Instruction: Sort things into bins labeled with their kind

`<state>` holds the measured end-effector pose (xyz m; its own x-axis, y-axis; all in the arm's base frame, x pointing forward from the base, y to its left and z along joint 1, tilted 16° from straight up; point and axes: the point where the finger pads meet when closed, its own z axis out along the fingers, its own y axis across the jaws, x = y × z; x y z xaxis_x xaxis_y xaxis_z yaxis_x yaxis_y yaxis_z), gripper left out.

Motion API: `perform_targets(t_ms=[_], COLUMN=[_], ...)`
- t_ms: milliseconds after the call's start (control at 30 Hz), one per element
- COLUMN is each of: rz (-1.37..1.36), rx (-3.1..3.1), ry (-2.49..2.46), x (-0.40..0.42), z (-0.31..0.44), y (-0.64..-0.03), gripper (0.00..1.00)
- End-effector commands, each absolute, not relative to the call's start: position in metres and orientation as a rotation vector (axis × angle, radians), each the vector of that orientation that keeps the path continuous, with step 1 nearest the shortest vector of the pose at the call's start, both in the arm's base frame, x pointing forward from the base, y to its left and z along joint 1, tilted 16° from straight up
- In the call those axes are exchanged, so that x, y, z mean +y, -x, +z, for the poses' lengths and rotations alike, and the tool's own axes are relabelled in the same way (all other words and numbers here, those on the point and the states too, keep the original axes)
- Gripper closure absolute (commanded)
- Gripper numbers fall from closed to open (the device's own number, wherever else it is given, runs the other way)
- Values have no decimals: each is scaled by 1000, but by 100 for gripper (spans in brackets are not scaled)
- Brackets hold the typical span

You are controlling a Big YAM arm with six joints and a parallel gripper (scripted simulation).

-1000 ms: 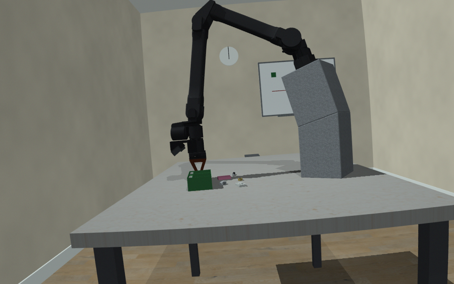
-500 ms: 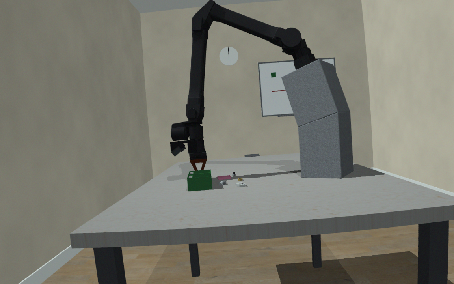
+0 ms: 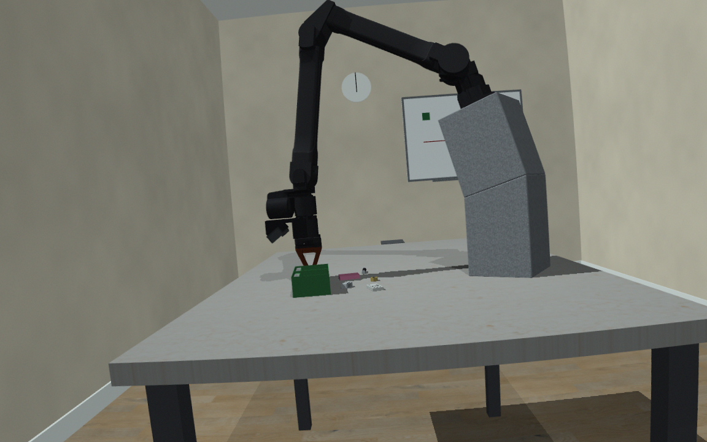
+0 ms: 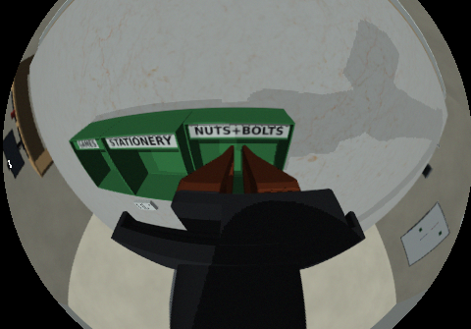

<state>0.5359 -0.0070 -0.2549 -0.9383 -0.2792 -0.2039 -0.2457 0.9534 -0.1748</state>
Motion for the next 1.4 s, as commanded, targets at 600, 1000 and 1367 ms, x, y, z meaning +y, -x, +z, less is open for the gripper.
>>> perform_targets(t_ms=[600, 1000, 1367], rz=[-219, -219, -217], rx=[2842, 2842, 2857], ry=[381, 381, 378], x=[-15, -15, -15], z=[-234, -234, -230], y=[-556, -557, -545], gripper=[92, 92, 92])
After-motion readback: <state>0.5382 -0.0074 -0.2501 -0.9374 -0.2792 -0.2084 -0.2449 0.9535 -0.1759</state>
